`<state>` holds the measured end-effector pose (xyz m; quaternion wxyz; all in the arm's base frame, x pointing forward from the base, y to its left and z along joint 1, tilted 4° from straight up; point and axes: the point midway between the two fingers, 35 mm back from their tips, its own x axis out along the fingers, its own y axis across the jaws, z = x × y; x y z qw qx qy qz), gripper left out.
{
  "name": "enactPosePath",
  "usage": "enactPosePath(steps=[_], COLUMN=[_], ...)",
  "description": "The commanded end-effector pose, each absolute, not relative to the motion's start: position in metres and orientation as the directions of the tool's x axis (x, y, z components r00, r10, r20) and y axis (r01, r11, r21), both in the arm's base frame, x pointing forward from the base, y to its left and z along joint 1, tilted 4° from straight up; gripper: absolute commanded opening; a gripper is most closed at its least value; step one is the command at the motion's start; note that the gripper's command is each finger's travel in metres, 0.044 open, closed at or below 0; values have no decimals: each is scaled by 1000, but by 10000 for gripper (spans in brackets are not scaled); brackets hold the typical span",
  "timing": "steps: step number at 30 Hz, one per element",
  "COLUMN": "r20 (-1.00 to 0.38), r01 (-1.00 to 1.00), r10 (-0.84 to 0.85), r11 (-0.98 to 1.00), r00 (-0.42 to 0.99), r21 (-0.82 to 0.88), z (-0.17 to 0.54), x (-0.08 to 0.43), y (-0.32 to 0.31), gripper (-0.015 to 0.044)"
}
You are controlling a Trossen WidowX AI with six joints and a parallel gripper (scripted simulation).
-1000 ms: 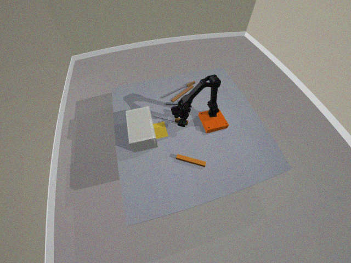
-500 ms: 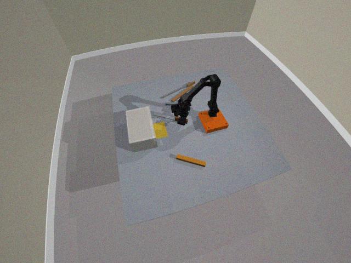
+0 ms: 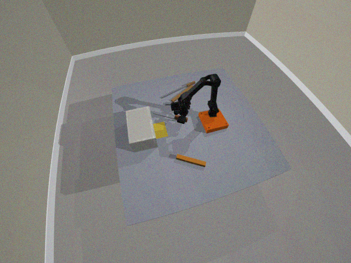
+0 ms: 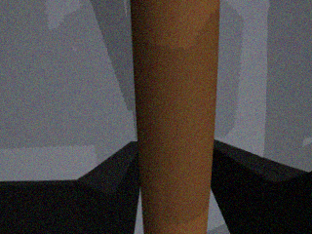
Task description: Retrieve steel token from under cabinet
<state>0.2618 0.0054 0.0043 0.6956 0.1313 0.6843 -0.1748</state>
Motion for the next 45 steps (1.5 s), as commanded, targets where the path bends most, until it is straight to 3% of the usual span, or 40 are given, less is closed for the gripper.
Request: enactPosePath(steps=[1,45], r20=[-998,-998], r01=[424,424], r10=[-66,-70], r11=[904,904], r00=[4,4], r21=[-58,-62], z=[5,8], x=[262,260], y=[0,-45], gripper=[0,0])
